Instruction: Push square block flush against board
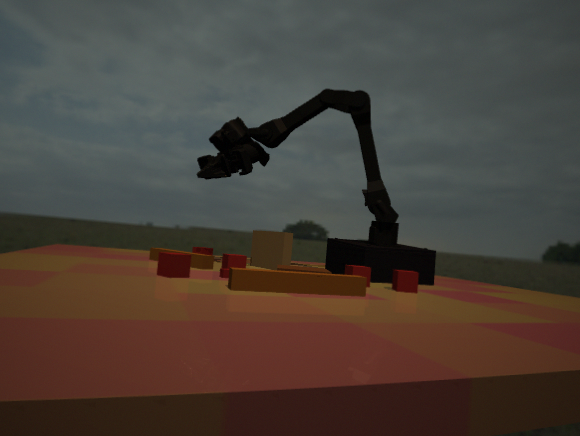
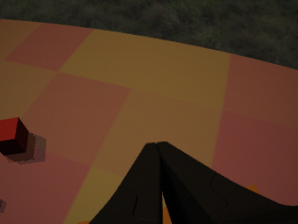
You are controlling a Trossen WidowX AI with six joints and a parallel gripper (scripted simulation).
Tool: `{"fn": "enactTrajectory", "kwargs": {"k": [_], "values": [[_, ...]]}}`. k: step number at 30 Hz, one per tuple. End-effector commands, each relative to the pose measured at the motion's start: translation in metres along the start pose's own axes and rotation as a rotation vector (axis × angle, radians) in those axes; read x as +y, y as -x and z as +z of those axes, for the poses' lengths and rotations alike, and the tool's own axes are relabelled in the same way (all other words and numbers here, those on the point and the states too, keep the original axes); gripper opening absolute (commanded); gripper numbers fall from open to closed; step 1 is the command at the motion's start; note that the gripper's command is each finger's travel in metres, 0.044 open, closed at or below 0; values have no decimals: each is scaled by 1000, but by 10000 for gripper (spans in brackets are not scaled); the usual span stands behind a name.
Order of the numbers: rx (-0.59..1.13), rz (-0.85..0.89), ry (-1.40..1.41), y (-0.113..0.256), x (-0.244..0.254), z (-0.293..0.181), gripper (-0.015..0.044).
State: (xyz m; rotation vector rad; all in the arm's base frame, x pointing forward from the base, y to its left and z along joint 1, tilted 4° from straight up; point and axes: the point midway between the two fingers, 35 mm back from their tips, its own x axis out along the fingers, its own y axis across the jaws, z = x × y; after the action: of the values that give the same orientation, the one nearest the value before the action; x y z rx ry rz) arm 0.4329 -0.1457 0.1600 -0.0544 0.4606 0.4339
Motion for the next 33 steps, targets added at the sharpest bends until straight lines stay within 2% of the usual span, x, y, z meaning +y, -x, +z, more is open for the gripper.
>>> {"fn": "enactTrajectory", "kwargs": {"k": [1, 16, 29, 33], "values": [[101, -61, -21, 12, -5, -23, 0], [569, -183, -88, 79, 1, -114, 0], [987, -112, -116, 155, 40, -174, 0], [1050, -86, -118, 168, 49, -181, 0]]}}
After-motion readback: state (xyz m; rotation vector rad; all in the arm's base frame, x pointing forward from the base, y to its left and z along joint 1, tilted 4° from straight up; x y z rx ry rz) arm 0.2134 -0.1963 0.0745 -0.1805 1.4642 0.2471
